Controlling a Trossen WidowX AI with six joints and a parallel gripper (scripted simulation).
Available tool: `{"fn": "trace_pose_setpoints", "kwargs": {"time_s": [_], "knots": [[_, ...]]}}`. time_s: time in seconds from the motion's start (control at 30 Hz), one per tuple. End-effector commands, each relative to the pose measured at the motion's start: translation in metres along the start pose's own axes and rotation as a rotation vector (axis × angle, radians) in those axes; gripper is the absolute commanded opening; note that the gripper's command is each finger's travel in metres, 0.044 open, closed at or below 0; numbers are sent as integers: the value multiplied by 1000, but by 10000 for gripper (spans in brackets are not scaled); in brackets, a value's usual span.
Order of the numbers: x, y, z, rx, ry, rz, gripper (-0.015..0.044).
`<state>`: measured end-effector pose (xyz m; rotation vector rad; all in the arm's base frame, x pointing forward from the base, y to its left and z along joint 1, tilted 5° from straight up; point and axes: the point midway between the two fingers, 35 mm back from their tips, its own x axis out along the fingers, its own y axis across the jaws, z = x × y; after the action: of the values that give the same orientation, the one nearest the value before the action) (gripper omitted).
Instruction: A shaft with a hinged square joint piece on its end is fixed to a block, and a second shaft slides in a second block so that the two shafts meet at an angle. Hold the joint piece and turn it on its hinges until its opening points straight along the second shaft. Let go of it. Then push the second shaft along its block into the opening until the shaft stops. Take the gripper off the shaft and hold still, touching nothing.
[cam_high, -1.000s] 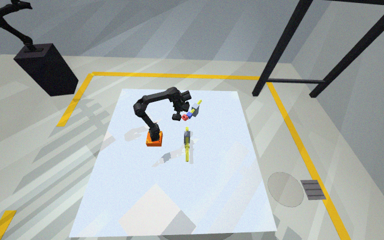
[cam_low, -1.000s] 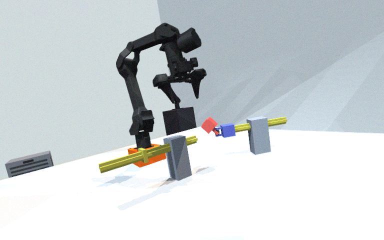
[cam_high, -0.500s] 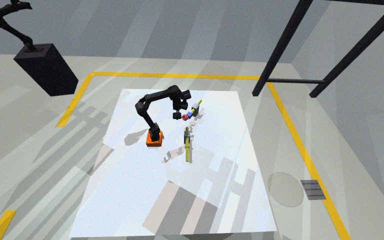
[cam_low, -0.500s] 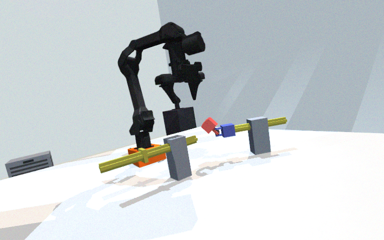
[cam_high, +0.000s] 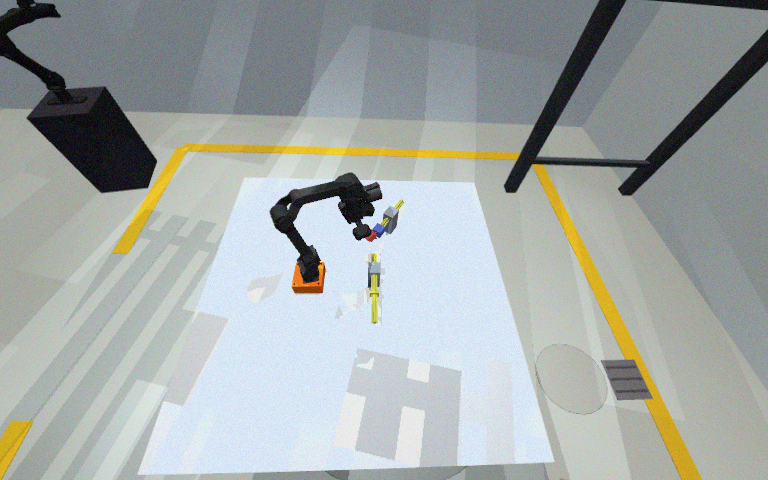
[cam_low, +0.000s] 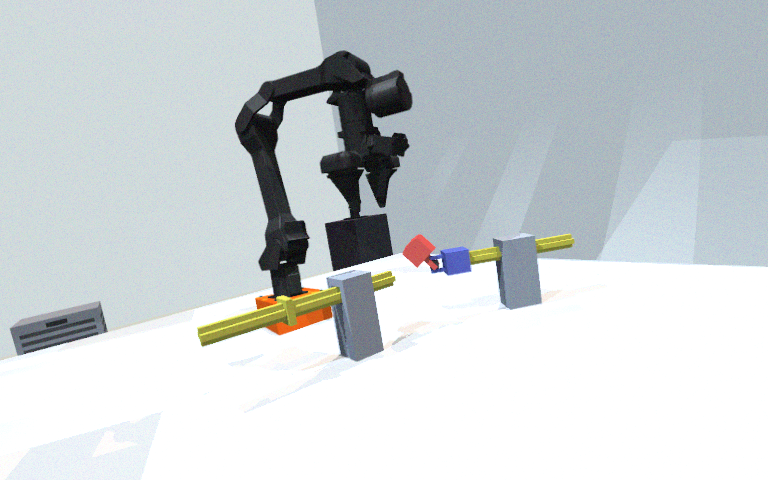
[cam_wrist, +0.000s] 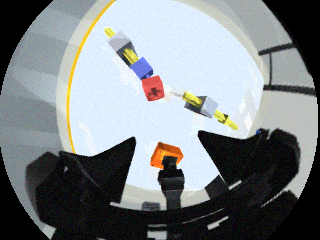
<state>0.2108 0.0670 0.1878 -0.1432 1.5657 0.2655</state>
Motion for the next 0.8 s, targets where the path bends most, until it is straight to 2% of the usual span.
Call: {"fn": "trace_pose_setpoints", "kwargs": {"time_s": [0.0,0.33,0.77], "knots": [[4,1,0,-120,1,5,440],[9,1,0,-192,1,6,440],[58,1,3,-192,0,6,440]]}}
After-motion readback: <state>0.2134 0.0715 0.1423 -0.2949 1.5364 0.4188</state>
